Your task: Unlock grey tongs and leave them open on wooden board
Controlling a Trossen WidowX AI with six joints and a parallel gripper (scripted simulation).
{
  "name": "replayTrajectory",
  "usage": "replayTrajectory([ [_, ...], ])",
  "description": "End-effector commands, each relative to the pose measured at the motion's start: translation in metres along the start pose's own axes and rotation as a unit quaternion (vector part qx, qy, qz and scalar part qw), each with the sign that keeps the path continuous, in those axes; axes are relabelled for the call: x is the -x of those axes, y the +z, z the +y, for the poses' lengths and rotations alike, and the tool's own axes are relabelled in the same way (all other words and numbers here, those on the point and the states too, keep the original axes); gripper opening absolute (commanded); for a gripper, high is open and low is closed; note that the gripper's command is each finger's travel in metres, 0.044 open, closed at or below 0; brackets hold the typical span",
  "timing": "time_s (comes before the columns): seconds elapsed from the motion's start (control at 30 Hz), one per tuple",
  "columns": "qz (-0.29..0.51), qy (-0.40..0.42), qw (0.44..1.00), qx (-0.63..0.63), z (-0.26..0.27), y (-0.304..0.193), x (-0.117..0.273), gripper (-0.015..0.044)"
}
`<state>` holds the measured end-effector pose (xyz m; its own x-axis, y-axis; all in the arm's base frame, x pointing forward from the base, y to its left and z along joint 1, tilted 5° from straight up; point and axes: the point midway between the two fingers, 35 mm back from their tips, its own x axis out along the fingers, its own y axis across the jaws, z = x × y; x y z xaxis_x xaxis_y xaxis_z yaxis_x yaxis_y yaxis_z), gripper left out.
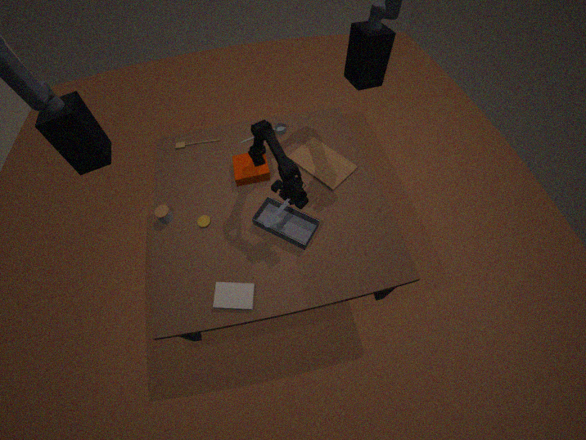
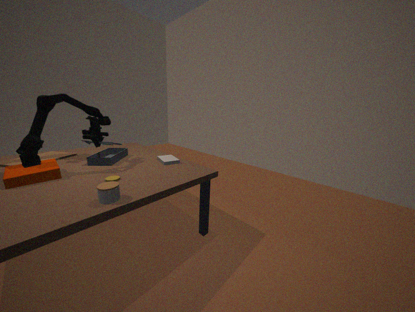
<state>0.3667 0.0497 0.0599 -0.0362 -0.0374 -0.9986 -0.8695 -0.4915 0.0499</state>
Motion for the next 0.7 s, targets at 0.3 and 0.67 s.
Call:
replayTrajectory([
  [0.3, -0.003, -0.005, 0.992, -0.129, -0.023, 0.066, 0.011, -0.015],
  [0.67, -0.004, -0.005, 0.971, -0.24, -0.032, 0.123, 0.018, -0.015],
])
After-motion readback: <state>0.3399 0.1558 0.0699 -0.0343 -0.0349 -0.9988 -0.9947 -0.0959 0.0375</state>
